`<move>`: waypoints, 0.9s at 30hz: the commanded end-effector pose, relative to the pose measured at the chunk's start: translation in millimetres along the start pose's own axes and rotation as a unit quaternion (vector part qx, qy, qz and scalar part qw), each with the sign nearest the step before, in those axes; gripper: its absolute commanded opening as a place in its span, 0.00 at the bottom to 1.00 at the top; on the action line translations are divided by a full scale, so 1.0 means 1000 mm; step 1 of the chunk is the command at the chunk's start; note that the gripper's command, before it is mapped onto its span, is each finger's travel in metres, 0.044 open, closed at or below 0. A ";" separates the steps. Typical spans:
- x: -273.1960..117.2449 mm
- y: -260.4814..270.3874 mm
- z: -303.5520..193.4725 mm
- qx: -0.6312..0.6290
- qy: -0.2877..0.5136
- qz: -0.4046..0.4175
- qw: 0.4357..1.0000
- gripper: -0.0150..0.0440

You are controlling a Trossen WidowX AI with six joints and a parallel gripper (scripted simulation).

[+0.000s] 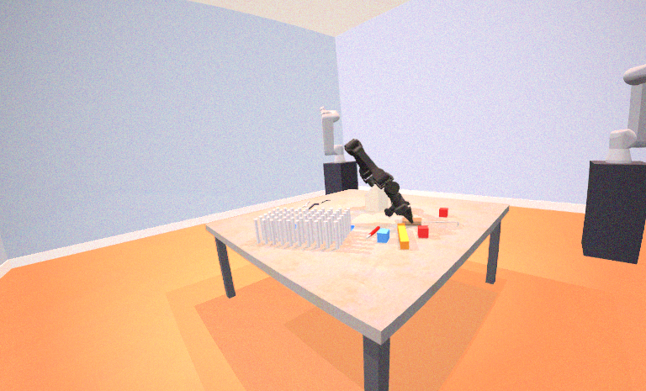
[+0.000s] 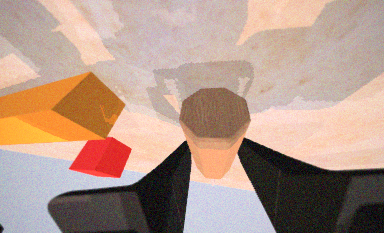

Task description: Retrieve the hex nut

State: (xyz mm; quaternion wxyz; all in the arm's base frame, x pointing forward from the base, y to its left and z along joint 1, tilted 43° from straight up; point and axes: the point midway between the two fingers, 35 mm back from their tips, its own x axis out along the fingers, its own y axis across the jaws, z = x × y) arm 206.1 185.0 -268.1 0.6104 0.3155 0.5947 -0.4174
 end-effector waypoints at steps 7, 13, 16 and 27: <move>-0.020 0.012 -0.015 -0.032 -0.002 0.014 0.999 0.25; -0.053 0.023 -0.040 -0.024 0.001 0.011 1.000 0.25; -0.076 0.027 -0.056 -0.017 0.002 0.008 1.000 0.25; -0.140 0.024 -0.097 0.000 0.004 0.000 1.000 0.25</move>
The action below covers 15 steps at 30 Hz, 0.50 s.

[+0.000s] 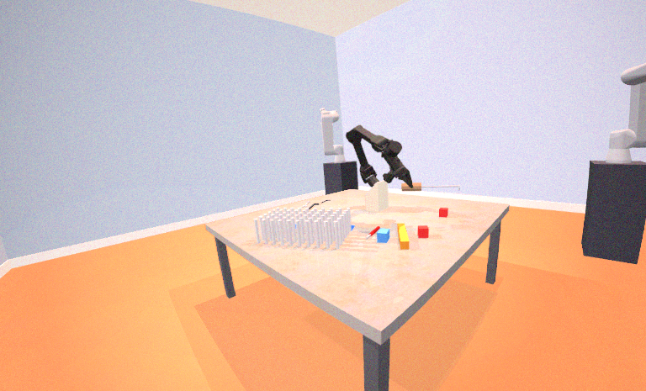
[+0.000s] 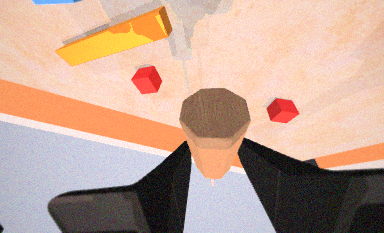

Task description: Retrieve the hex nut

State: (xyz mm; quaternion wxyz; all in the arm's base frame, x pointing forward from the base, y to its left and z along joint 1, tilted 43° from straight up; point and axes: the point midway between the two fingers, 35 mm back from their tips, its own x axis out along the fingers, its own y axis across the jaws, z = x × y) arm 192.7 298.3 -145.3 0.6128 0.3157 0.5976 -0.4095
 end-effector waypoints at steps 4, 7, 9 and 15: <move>-0.014 0.000 0.007 0.004 -0.003 0.000 1.000 0.25; -0.027 0.004 0.019 0.010 -0.006 0.009 1.000 0.25; -0.037 0.009 0.027 0.023 -0.006 0.020 1.000 0.25; -0.065 0.021 0.053 0.065 -0.006 0.052 0.996 0.25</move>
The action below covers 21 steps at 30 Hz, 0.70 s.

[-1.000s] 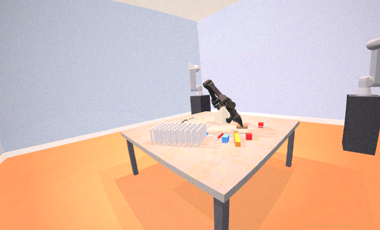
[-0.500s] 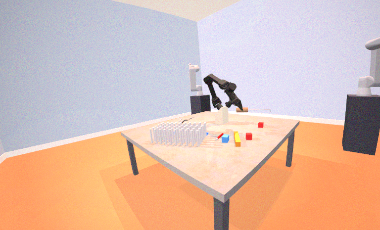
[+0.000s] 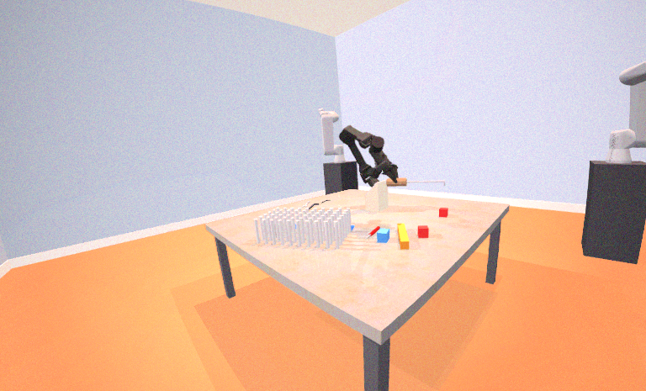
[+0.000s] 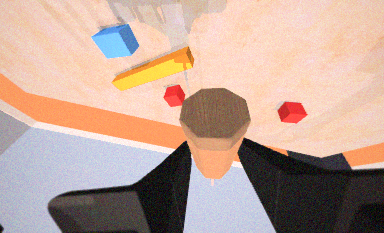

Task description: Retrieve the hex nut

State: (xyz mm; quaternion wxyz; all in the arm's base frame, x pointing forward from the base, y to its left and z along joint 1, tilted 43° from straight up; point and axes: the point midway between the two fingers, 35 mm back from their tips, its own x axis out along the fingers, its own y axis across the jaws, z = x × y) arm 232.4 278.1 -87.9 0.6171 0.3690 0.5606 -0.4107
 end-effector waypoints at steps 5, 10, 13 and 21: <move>-0.030 0.014 0.034 0.054 -0.004 0.034 0.998 0.25; -0.051 0.022 0.058 0.091 -0.007 0.061 0.994 0.25; -0.063 0.026 0.073 0.113 -0.009 0.076 0.991 0.25; -0.095 0.030 0.114 0.173 -0.016 0.118 0.978 0.25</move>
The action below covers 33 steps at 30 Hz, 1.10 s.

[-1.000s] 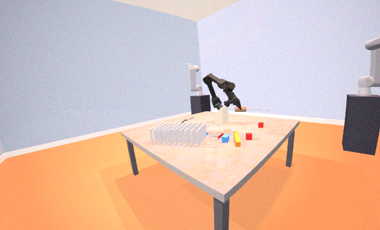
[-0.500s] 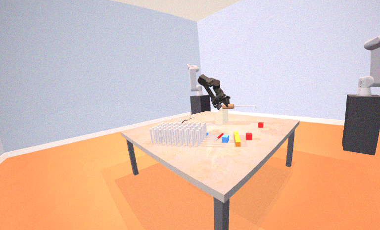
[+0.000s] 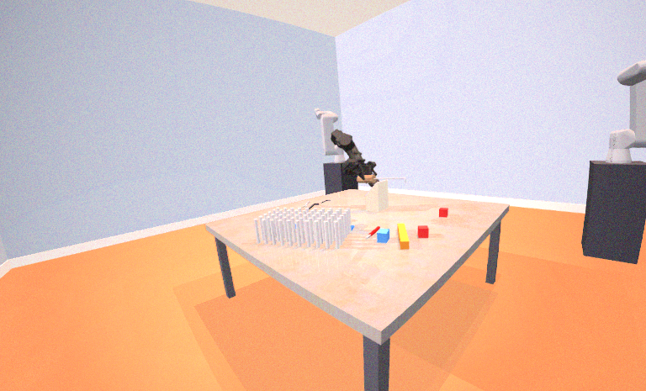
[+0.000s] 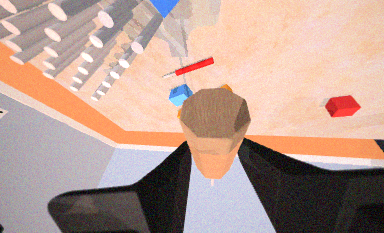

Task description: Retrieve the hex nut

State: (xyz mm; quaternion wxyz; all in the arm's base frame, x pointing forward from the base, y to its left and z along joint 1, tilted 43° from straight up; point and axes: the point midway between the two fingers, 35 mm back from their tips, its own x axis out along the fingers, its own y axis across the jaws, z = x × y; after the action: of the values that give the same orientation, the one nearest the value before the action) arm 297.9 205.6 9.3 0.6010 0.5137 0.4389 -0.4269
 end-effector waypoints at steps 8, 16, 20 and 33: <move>-0.034 0.020 0.052 0.081 -0.015 0.052 0.995 0.25; -0.060 0.028 0.093 0.142 -0.028 0.095 0.985 0.25; -0.073 0.029 0.114 0.173 -0.036 0.116 0.977 0.25; -0.112 0.022 0.178 0.271 -0.065 0.185 0.943 0.25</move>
State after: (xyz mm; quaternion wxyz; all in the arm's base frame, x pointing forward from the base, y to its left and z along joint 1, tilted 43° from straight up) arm 311.3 49.1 133.8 0.5414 0.6918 0.1840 -0.4409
